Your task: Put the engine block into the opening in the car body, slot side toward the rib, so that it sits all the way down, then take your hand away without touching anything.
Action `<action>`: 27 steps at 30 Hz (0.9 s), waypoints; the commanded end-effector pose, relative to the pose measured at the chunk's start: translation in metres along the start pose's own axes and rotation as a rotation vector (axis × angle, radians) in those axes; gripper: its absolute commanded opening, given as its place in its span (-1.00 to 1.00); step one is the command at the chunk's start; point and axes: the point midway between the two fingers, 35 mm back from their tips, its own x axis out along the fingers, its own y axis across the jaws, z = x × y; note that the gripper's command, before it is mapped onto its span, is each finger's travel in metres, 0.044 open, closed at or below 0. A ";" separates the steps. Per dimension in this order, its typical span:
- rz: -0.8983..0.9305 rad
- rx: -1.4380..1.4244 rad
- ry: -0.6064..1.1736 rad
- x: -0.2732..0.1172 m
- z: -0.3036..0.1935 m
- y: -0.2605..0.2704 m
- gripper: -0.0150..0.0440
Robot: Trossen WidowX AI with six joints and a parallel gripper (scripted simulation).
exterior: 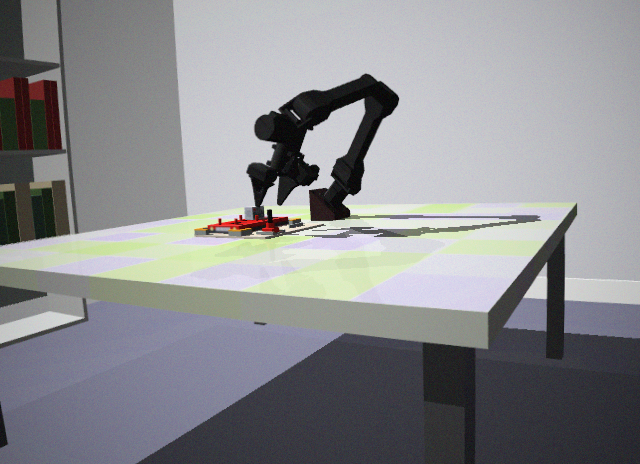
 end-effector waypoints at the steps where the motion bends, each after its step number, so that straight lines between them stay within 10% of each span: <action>1: 0.078 0.012 -0.084 0.011 -0.048 0.027 1.00; 27: 0.069 0.053 -0.411 0.041 -0.133 0.109 1.00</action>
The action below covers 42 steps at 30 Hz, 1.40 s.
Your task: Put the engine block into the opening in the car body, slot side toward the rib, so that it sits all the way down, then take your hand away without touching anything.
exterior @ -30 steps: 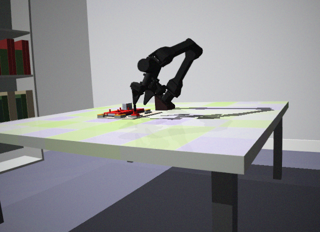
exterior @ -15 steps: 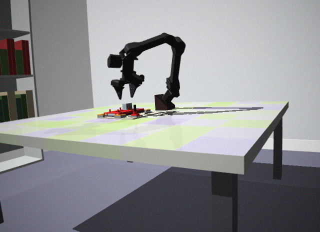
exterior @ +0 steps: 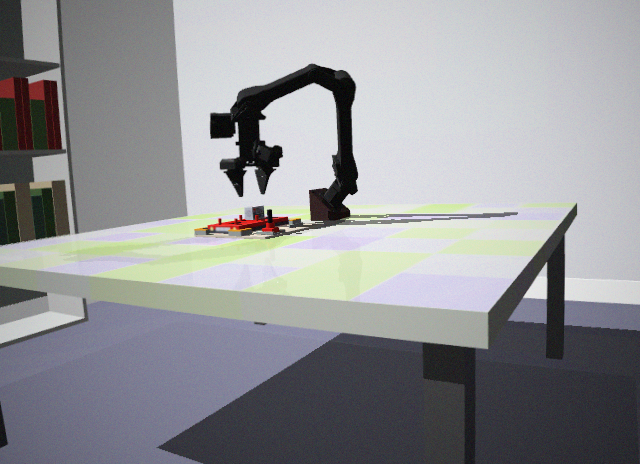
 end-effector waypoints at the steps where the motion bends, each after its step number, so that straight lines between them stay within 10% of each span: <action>1: 0.003 0.000 -0.012 0.012 0.001 0.003 1.00; 30: 0.003 0.000 -0.013 0.052 0.001 0.003 1.00; 42: 0.003 0.000 -0.013 0.052 0.001 0.003 0.20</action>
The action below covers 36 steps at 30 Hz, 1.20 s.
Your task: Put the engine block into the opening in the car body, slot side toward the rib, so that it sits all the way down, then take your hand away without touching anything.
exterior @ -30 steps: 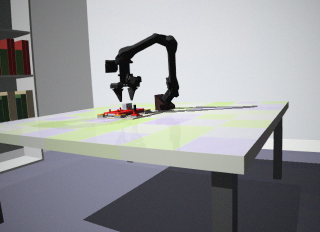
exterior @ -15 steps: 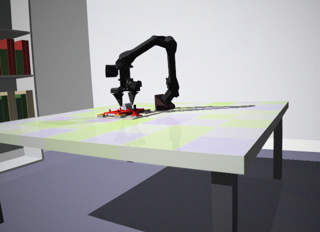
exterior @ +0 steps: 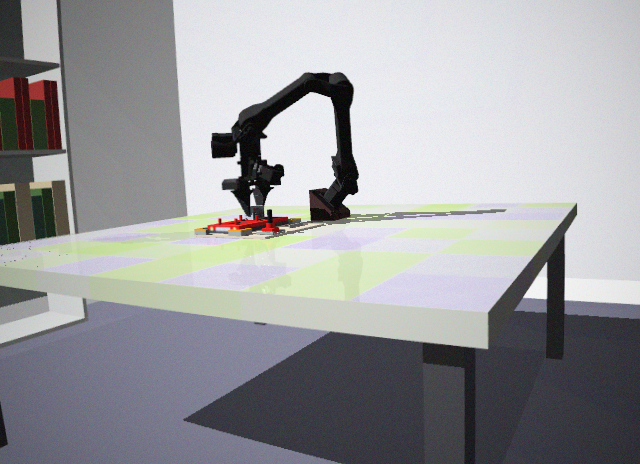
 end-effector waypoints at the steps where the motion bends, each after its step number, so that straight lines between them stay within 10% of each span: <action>1: -0.002 0.004 -0.002 0.001 0.000 0.000 0.18; 11: -0.003 0.005 -0.001 -0.013 -0.001 -0.002 -0.49; 36: -0.010 0.017 0.005 -0.092 -0.002 -0.003 -0.49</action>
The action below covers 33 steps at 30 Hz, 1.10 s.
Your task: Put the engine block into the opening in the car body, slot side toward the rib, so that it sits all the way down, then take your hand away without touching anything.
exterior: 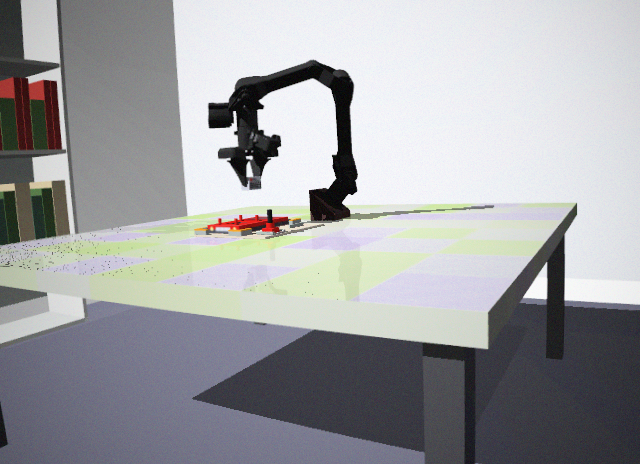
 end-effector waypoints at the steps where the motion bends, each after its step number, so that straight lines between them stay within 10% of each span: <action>1: 0.000 -0.009 0.006 -0.016 0.001 0.000 -0.49; 33: 0.008 0.428 0.004 -0.031 0.005 0.005 -0.49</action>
